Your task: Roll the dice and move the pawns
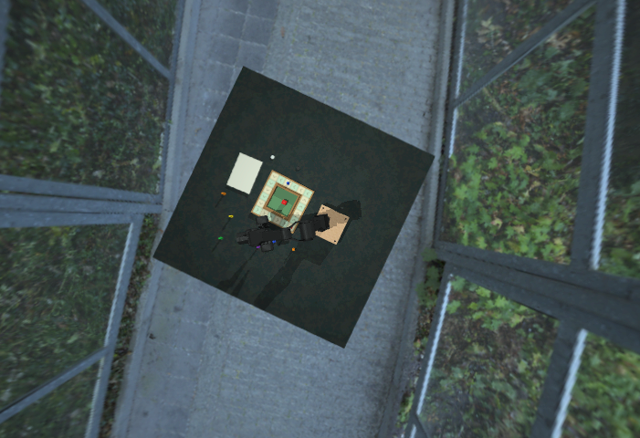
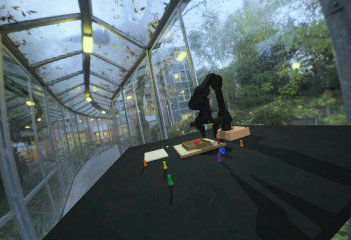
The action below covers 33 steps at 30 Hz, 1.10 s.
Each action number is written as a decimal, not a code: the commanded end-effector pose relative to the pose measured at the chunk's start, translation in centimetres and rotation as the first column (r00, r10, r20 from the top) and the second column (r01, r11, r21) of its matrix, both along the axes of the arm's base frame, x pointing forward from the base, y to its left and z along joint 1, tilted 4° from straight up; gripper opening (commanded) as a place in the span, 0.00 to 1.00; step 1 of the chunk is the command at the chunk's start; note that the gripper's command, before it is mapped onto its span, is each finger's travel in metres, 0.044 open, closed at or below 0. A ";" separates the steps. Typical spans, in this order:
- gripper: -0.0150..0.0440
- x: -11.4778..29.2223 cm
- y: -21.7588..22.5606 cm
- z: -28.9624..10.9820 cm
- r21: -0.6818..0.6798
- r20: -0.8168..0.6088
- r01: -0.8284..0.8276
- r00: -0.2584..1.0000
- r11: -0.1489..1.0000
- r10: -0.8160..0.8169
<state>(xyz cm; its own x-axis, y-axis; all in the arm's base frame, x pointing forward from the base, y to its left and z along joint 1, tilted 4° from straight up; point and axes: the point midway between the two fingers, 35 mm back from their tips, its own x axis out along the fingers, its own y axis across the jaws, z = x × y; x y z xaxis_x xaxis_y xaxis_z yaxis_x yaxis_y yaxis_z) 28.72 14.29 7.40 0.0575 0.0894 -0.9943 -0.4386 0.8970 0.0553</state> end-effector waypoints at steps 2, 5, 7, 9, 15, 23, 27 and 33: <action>0.72 -1.9 5.1 -0.8 -0.014 -0.013 -0.154 0.988 0.988 0.154; 0.72 -2.3 5.0 -0.9 -0.014 -0.014 -0.154 0.988 0.988 0.154; 0.72 -2.3 5.0 -1.9 -0.014 -0.014 -0.155 0.988 0.988 0.154; 0.72 -2.3 5.0 -2.3 -0.014 -0.014 -0.155 0.988 0.988 0.154; 0.72 -2.4 5.2 -3.7 -0.014 -0.014 -0.155 0.988 0.988 0.154; 0.72 -2.3 5.3 -4.5 -0.014 -0.014 -0.155 0.988 0.988 0.154; 0.72 -2.3 5.3 -5.1 -0.014 -0.014 -0.155 0.988 0.988 0.154; 0.72 -2.3 5.4 -6.1 -0.014 -0.014 -0.155 0.988 0.988 0.154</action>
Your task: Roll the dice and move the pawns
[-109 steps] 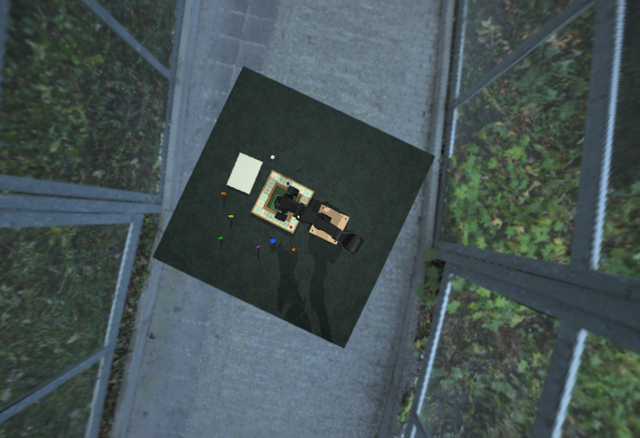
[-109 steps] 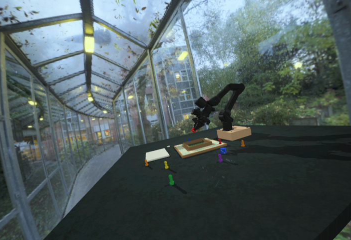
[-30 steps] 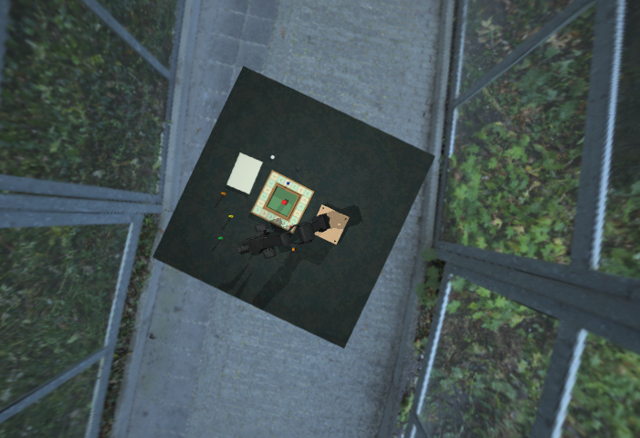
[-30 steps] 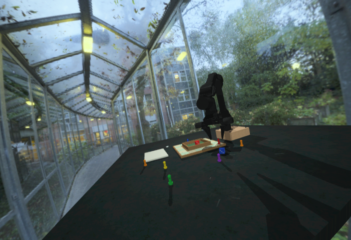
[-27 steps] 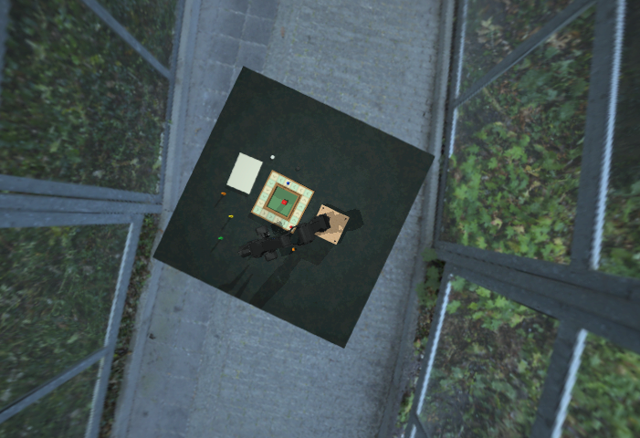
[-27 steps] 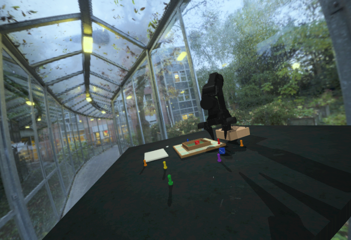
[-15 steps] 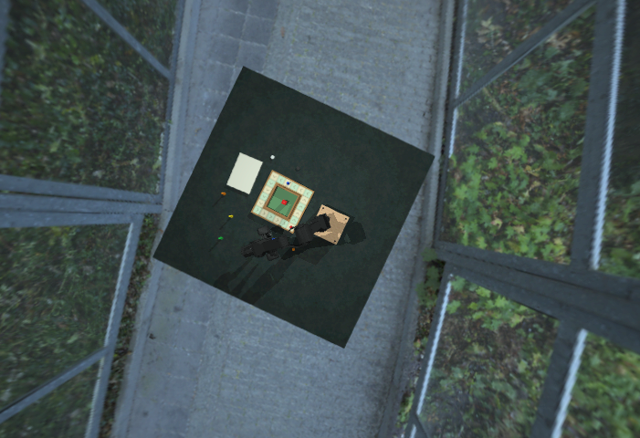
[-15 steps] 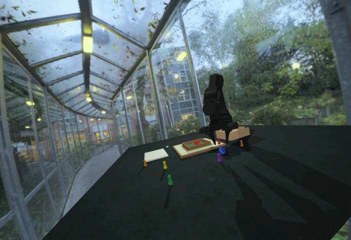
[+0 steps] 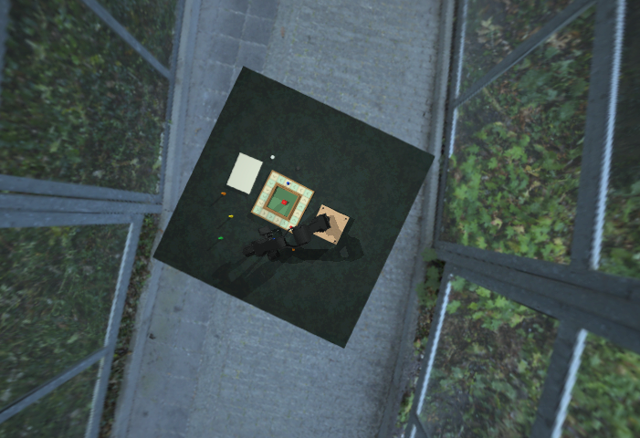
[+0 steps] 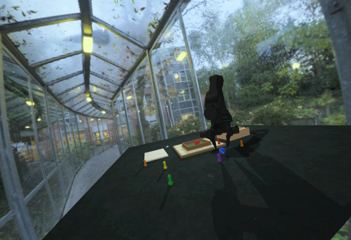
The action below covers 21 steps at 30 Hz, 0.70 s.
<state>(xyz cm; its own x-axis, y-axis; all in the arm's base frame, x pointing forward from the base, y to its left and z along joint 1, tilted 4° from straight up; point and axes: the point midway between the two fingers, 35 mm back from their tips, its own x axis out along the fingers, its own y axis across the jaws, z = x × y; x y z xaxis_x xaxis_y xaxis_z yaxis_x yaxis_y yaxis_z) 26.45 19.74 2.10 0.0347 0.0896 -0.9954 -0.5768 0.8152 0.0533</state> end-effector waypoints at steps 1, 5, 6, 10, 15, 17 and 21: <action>0.72 0.0 0.0 -0.9 -0.008 -0.004 0.007 1.000 1.000 -0.007; 0.72 0.0 0.0 -1.6 -0.008 -0.004 0.007 1.000 1.000 -0.007; 0.72 0.0 0.0 -1.6 -0.008 -0.004 0.007 1.000 1.000 -0.007; 0.59 -0.1 0.0 -1.7 -0.008 -0.004 0.007 1.000 1.000 -0.007; 0.43 -0.1 0.0 -1.7 -0.008 -0.004 0.007 1.000 1.000 -0.007; 0.41 -0.1 0.0 -1.7 -0.008 -0.004 0.007 1.000 1.000 -0.007; 0.33 -0.1 0.0 -1.7 -0.008 -0.004 0.007 1.000 1.000 -0.007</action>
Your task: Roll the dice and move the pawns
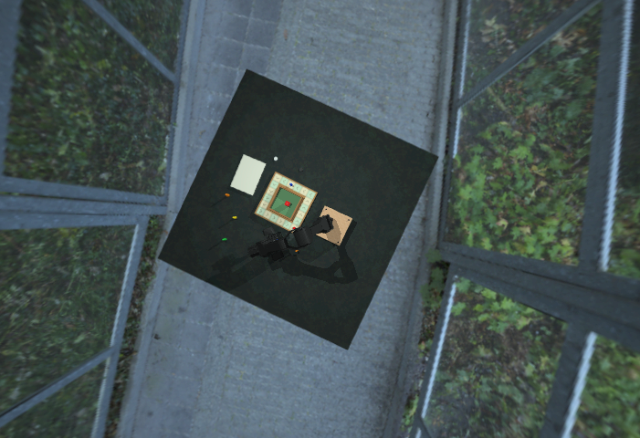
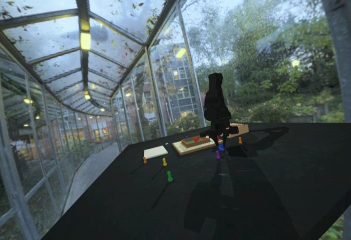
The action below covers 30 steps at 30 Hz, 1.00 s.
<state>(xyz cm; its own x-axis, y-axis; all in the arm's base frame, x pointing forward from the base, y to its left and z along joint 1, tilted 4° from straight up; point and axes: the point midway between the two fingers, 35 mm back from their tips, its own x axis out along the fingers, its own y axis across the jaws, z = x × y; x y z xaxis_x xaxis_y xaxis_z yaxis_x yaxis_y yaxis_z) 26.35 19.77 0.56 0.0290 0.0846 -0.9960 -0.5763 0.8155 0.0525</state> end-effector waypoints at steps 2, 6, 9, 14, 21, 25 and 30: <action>0.25 0.1 0.0 0.3 -0.003 0.002 0.006 1.000 1.000 -0.006; 0.25 0.6 0.1 2.5 -0.003 0.002 0.006 1.000 1.000 -0.006; 0.25 0.8 0.1 4.4 -0.003 0.003 0.006 1.000 1.000 -0.006; 0.25 0.9 -0.1 7.5 -0.003 0.003 0.007 1.000 1.000 -0.007; 0.25 0.6 -0.7 11.8 -0.003 0.003 0.006 1.000 1.000 -0.006; 0.25 0.6 -0.8 12.2 -0.003 0.003 0.006 1.000 1.000 -0.006; 0.25 1.3 -2.0 11.9 -0.004 0.000 0.054 0.999 0.999 -0.054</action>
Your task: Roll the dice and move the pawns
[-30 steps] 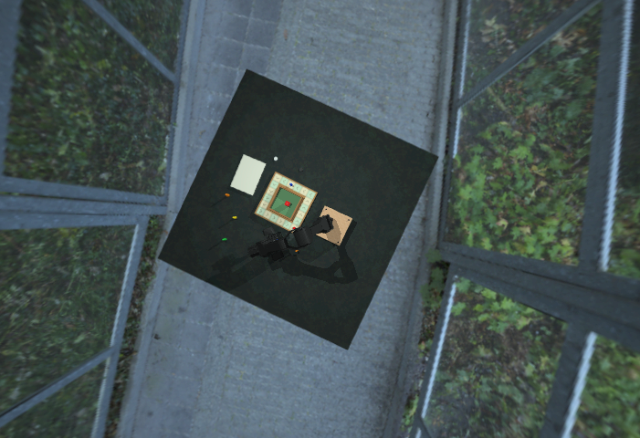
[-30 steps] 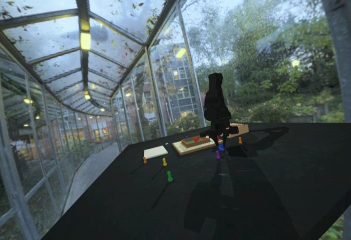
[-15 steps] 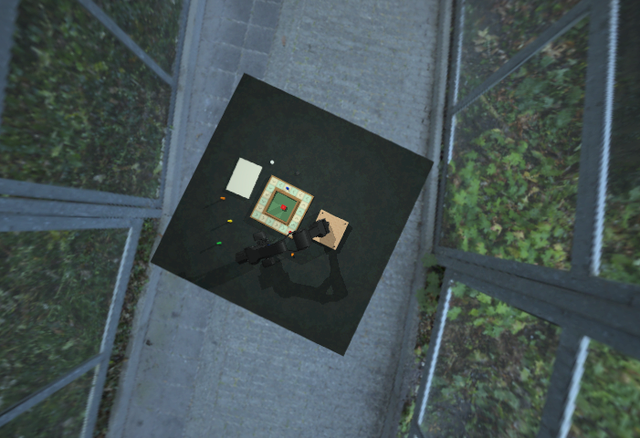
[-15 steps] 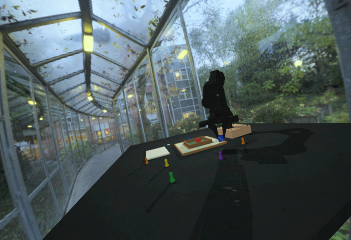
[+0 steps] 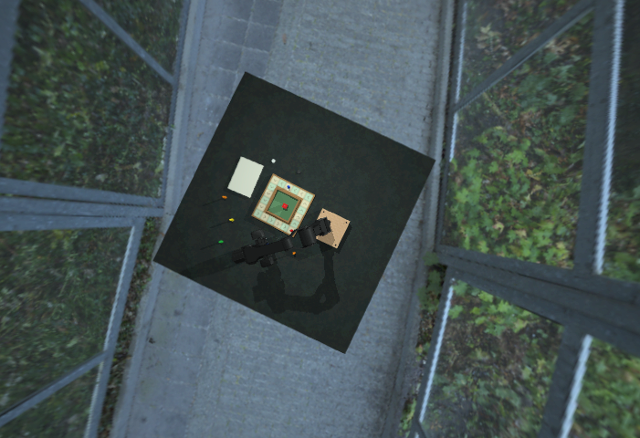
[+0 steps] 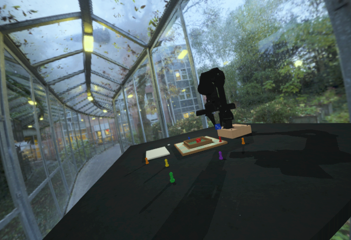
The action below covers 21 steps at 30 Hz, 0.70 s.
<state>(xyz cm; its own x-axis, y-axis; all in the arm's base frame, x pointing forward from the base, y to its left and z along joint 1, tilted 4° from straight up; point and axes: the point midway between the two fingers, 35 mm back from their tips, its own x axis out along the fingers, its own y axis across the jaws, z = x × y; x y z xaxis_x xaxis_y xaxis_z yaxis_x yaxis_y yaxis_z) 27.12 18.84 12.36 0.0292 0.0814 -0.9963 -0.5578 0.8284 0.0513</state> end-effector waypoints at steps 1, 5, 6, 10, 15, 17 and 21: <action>0.25 0.8 -1.5 -0.1 -0.002 0.001 0.050 0.999 0.999 -0.050; 0.25 1.8 -3.5 -0.6 -0.003 -0.004 0.126 0.992 0.992 -0.126; 0.25 2.0 -4.0 -0.8 -0.003 -0.005 0.145 0.989 0.989 -0.145; 0.25 2.8 -6.1 -1.3 -0.004 -0.010 0.220 0.975 0.975 -0.220; 0.25 3.6 -8.8 -2.0 -0.006 -0.016 0.312 0.950 0.950 -0.312; 0.25 3.8 -9.9 -2.3 -0.007 -0.018 0.349 0.937 0.937 -0.349; 0.25 4.1 -12.0 -2.8 -0.012 -0.022 0.421 0.907 0.907 -0.421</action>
